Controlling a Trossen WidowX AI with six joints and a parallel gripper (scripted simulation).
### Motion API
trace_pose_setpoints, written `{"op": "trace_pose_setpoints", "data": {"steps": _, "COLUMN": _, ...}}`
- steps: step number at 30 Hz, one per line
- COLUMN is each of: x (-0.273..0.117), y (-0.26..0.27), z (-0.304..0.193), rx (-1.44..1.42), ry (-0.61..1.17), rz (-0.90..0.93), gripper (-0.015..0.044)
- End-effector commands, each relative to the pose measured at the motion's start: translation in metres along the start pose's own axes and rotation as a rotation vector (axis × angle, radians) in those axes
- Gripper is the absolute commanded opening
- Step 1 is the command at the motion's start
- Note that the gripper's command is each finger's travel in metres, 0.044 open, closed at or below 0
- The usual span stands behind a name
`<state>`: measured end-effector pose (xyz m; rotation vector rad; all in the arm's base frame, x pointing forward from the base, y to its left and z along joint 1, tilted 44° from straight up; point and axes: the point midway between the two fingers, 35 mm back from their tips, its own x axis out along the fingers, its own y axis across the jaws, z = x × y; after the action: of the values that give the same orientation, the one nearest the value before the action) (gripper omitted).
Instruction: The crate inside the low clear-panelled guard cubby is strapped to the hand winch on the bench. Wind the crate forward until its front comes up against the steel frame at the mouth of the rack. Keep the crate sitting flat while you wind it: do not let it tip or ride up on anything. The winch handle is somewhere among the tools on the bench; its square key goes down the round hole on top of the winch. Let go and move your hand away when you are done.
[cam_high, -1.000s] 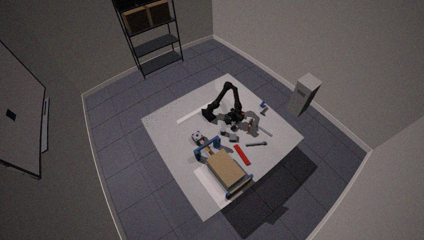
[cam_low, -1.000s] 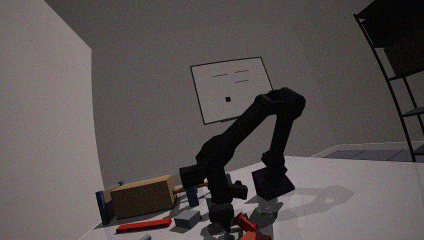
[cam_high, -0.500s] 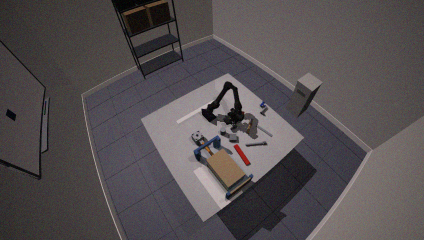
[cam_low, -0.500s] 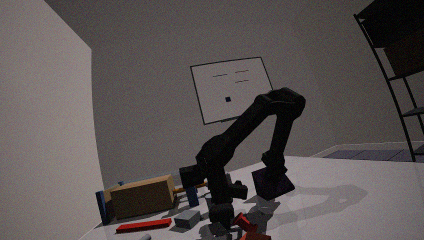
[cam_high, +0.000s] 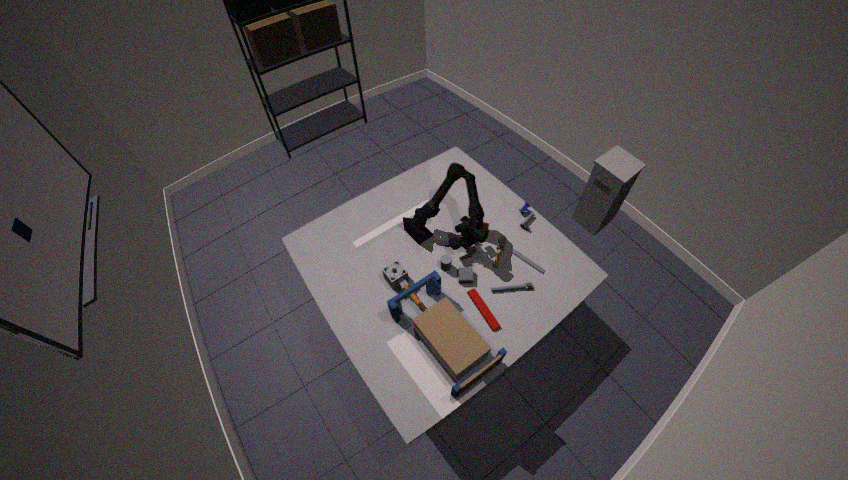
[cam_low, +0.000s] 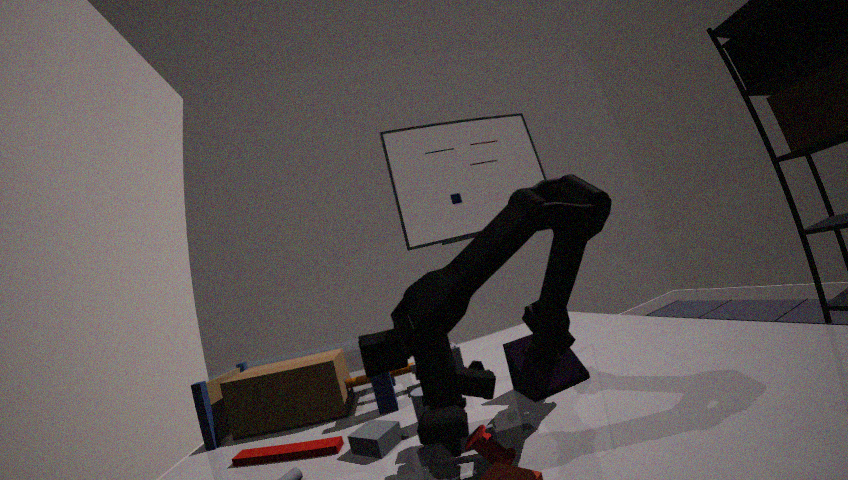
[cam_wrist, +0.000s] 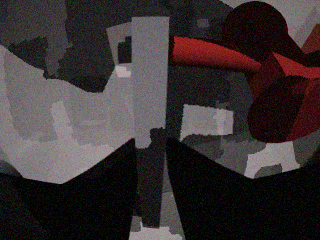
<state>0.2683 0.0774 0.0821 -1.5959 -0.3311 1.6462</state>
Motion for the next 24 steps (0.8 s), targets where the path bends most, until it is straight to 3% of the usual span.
{"op": "trace_pose_setpoints", "data": {"steps": 1, "x": 0.000, "y": 0.000, "z": 0.000, "rx": 0.000, "ry": 0.001, "rz": 0.000, "gripper": 0.0053}}
{"op": "trace_pose_setpoints", "data": {"steps": 6, "x": 0.000, "y": 0.000, "z": 0.000, "rx": 0.000, "ry": 0.001, "rz": 0.000, "gripper": 0.0000}}
{"op": "trace_pose_setpoints", "data": {"steps": 11, "x": -0.008, "y": 0.000, "z": -0.002, "rx": 0.001, "ry": 0.008, "rz": 0.004, "gripper": 0.0000}}
{"op": "trace_pose_setpoints", "data": {"steps": 19, "x": -0.114, "y": -0.002, "z": -0.002, "rx": 0.020, "ry": 0.070, "rz": 0.051, "gripper": 0.0000}}
{"op": "trace_pose_setpoints", "data": {"steps": 24, "x": -0.125, "y": -0.002, "z": 0.001, "rx": 0.023, "ry": 0.075, "rz": 0.055, "gripper": 0.0000}}
